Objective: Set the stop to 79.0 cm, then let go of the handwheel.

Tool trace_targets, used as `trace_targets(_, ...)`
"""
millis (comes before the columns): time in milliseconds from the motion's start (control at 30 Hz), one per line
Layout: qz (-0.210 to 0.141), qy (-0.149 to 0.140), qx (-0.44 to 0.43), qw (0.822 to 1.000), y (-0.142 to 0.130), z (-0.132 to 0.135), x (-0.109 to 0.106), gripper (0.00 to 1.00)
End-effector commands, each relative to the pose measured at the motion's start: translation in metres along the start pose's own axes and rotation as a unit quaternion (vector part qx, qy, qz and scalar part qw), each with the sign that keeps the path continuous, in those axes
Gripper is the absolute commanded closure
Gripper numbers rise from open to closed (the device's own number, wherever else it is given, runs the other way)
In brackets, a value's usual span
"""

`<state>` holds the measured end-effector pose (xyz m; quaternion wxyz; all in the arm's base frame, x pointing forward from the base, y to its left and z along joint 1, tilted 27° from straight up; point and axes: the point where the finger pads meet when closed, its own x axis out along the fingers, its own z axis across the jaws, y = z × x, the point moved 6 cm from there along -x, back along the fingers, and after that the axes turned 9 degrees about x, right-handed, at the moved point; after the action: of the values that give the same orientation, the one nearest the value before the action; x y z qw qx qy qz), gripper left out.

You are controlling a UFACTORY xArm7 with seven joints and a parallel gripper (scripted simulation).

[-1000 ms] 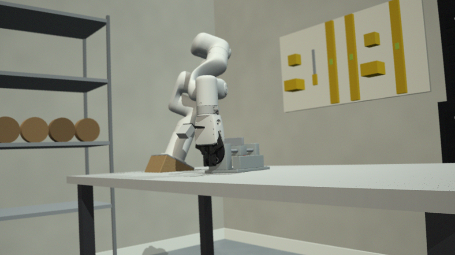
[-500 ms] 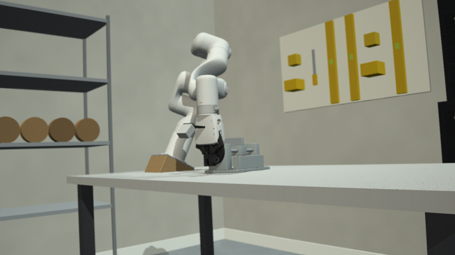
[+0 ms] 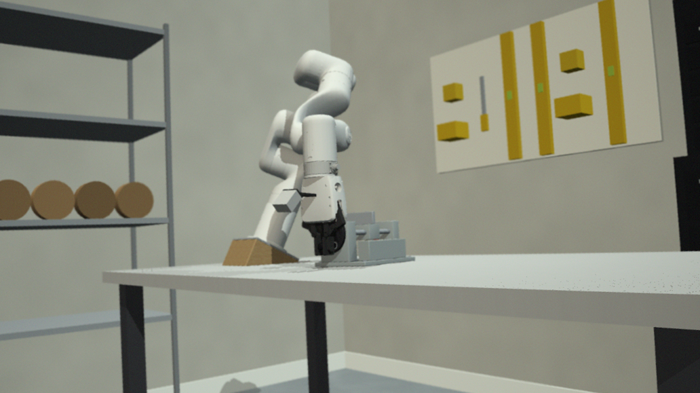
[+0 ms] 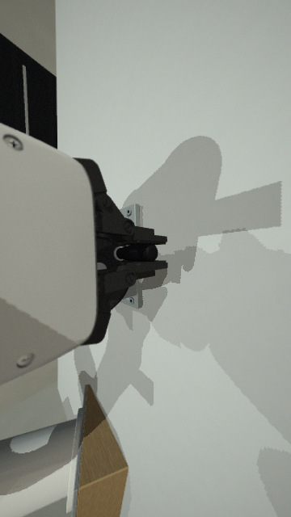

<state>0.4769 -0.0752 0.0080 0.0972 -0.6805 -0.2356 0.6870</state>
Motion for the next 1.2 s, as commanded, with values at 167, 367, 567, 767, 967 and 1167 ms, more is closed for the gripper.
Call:
trace_targets(167,0.002,0.002,0.0,1.0,0.0008,-0.0029,-0.0038,0.94)
trace_targets(367,0.002,0.002,0.0,1.0,0.0005,-0.0044,-0.005,0.94)
trace_targets(567,0.002,0.002,0.0,1.0,0.0003,-0.006,-0.0067,0.94)
trace_targets(767,0.002,0.002,0.0,1.0,0.0001,-0.0071,-0.008,0.94)
trace_targets(967,0.002,0.002,0.0,1.0,-0.0002,-0.0088,-0.0103,0.94)
trace_targets(1167,0.002,0.002,0.0,1.0,-0.0005,-0.0104,-0.0129,0.94)
